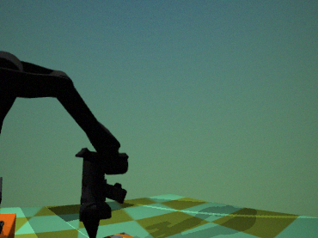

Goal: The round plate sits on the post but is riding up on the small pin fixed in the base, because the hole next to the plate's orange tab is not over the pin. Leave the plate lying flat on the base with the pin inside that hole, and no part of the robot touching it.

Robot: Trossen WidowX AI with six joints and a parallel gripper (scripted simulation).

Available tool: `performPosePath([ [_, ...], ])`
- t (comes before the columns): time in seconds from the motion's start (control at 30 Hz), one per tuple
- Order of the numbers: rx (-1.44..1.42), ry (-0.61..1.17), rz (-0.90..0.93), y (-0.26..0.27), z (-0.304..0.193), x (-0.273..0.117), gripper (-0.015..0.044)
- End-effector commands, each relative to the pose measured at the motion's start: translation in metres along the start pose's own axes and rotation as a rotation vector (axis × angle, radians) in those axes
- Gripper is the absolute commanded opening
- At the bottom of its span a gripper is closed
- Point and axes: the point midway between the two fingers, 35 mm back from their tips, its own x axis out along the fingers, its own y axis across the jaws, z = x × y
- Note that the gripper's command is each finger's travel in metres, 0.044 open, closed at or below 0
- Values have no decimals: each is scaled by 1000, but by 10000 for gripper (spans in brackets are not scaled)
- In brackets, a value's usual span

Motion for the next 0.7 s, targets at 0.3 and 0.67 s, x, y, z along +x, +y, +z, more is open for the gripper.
performPosePath([
  [0.3, -1, -9, 2, 1, 0, -31, 0],
  [0.67, -1, -9, 2, 1, 0, -31, 0],
])
